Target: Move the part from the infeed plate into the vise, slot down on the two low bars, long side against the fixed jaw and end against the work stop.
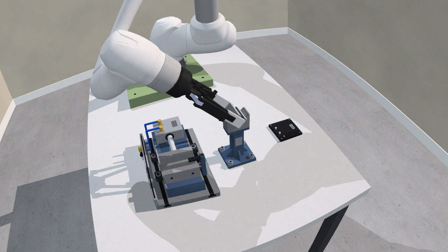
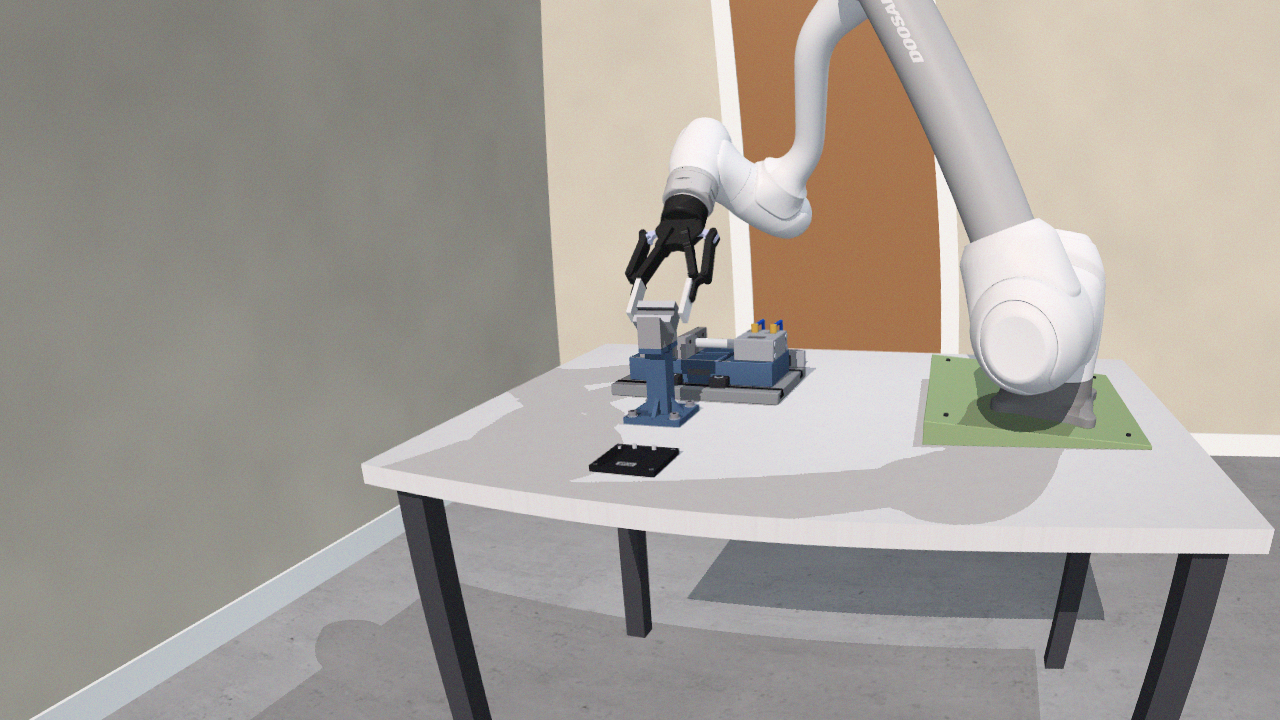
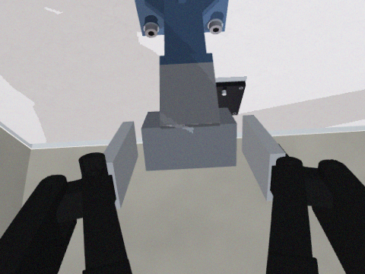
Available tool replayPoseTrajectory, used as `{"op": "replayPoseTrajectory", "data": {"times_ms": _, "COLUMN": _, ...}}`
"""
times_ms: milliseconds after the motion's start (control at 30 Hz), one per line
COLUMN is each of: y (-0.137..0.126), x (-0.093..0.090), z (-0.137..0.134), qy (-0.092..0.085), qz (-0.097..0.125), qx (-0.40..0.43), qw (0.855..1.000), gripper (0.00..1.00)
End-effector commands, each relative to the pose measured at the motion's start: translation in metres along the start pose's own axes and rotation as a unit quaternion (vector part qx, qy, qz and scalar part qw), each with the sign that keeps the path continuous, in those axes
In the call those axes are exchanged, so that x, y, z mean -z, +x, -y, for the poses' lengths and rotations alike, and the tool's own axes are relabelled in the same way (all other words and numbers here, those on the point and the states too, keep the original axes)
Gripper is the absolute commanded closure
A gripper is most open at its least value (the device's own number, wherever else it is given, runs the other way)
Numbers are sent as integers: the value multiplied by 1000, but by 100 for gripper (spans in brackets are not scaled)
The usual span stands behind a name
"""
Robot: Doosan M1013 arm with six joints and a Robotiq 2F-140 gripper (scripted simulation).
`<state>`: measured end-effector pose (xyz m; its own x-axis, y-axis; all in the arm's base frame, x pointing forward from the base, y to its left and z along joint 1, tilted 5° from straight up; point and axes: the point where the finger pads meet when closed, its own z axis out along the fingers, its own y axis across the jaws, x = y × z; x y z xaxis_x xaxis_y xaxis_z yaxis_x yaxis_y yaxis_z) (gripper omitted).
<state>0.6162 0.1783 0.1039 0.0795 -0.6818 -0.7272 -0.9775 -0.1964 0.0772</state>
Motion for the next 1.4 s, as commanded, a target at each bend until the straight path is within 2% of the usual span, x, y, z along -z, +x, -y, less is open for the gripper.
{"op": "replayPoseTrajectory", "data": {"times_ms": 0, "y": 0, "x": 0, "z": 0, "qy": 0, "qz": 0, "qx": 0, "qw": 1000, "gripper": 49}}
{"op": "replayPoseTrajectory", "data": {"times_ms": 733, "y": 0, "x": 0, "z": 0, "qy": 0, "qz": 0, "qx": 0, "qw": 1000, "gripper": 49}}
{"op": "replayPoseTrajectory", "data": {"times_ms": 767, "y": 0, "x": 0, "z": 0, "qy": 0, "qz": 0, "qx": 0, "qw": 1000, "gripper": 100}}
{"op": "replayPoseTrajectory", "data": {"times_ms": 1367, "y": 0, "x": 0, "z": 0, "qy": 0, "qz": 0, "qx": 0, "qw": 1000, "gripper": 100}}
